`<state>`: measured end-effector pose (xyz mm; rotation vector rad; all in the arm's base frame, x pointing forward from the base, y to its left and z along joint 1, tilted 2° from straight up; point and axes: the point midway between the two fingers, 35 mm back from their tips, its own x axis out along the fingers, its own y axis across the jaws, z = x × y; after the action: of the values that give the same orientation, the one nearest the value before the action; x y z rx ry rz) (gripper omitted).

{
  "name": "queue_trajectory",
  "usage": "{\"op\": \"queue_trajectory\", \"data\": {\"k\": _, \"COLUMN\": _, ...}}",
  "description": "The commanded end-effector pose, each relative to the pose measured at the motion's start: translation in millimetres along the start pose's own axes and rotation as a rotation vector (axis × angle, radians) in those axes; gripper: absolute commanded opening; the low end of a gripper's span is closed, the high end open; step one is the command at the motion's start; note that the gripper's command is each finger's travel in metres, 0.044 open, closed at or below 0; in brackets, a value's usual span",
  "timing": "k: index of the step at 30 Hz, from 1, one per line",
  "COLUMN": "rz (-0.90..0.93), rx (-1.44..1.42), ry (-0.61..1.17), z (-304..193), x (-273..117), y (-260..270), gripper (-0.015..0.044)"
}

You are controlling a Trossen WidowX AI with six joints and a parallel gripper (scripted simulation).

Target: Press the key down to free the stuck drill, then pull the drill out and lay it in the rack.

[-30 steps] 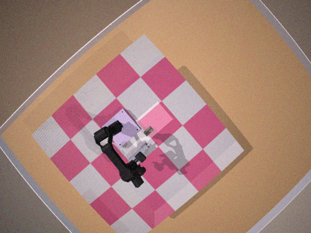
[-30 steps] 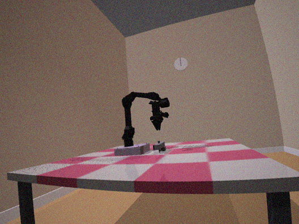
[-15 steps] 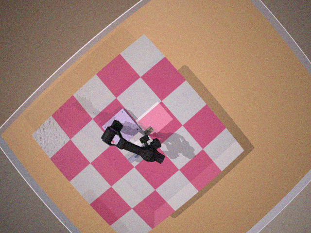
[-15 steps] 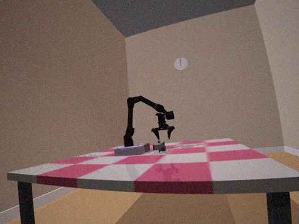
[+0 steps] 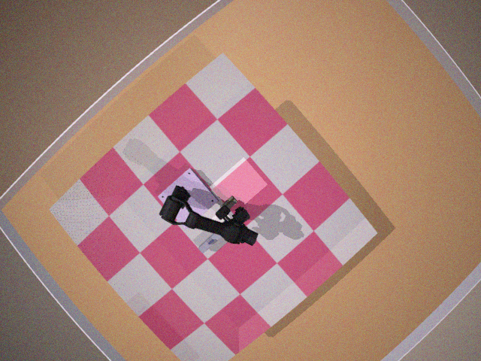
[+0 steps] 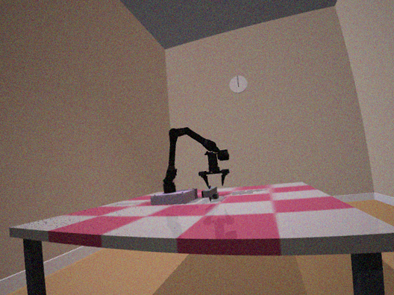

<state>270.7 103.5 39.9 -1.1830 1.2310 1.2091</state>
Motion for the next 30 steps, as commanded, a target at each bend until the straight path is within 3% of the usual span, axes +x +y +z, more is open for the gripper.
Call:
{"op": "queue_trajectory", "data": {"k": 1, "rz": 0.001, "rx": -0.008, "ry": -0.002, "z": 1, "x": 1, "y": 0, "gripper": 0.044}}
{"op": "queue_trajectory", "data": {"k": 30, "rz": 0.001, "rx": -0.008, "ry": -0.001, "z": -11, "x": 43, "y": 0, "gripper": 0.044}}
